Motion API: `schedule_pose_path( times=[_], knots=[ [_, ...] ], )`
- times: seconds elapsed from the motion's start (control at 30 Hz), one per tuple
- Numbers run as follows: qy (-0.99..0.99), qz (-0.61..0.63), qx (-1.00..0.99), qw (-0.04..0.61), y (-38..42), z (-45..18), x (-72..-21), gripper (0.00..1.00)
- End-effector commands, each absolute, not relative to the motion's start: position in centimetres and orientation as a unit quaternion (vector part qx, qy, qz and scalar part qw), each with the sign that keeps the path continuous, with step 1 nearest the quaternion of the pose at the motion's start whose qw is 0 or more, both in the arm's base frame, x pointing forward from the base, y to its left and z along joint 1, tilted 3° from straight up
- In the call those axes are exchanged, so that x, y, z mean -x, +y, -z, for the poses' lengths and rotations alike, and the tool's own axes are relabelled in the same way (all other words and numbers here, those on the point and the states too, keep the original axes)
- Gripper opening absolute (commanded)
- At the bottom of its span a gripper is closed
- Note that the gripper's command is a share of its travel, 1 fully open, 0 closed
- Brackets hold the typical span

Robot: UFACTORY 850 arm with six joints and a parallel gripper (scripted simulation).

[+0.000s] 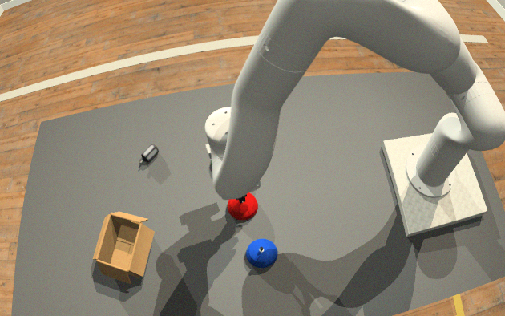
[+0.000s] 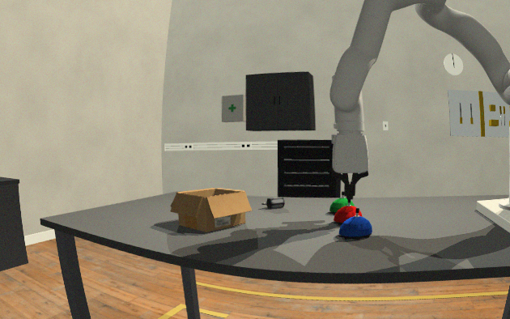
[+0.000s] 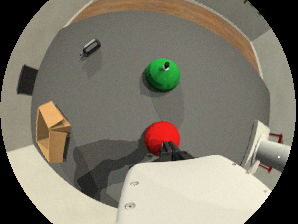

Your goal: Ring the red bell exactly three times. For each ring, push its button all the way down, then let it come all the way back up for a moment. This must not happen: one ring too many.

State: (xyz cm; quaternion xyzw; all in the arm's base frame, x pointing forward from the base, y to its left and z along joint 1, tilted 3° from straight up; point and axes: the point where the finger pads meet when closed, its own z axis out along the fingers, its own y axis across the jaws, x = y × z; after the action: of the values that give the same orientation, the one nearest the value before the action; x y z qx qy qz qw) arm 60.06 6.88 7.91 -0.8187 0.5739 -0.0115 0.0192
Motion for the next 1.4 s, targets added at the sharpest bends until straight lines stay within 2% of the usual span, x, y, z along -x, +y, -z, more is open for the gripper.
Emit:
schedule_pose_path(
  times=[0.0,1.37],
  knots=[
    [0.574,0.012,0.819,0.020,6.89,-8.04,-60.15,0.00],
    [0.574,0.012,0.819,0.020,6.89,-8.64,-60.16,0.00]
  ],
)
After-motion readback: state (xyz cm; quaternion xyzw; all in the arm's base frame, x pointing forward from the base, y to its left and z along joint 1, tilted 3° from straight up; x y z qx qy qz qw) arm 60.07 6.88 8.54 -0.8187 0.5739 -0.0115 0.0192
